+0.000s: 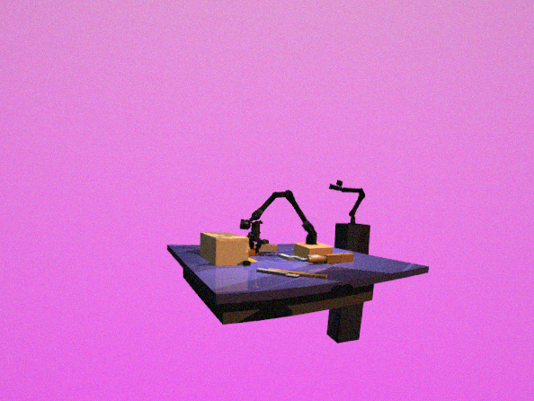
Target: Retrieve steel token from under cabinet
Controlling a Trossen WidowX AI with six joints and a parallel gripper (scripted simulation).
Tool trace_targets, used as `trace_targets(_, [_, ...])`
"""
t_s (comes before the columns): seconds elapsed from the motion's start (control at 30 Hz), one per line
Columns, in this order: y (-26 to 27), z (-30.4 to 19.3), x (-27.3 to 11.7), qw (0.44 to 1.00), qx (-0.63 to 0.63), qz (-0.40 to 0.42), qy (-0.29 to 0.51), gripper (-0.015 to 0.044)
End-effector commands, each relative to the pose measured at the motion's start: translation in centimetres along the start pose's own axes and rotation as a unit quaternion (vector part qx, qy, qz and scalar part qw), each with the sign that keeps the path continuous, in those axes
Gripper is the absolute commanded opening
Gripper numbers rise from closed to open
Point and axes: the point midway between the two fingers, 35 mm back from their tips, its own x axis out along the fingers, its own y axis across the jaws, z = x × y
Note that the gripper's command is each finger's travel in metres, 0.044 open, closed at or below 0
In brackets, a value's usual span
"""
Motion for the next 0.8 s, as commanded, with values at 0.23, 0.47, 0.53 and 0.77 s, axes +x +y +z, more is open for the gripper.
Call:
trace_targets(0.23, [1.4,0.1,0.1,1.0,-0.001,0.006,-0.002,0.0])
trace_targets(0.47, [2.0,0.1,0.1,1.0,-0.001,0.006,-0.002,0.0])
trace_targets(0.53, [2.2,0.1,0.1,1.0,-0.001,0.007,-0.002,0.0])
trace_targets(0.77, [2.8,0.1,0.1,1.0,-0.001,0.007,-0.002,0.0])
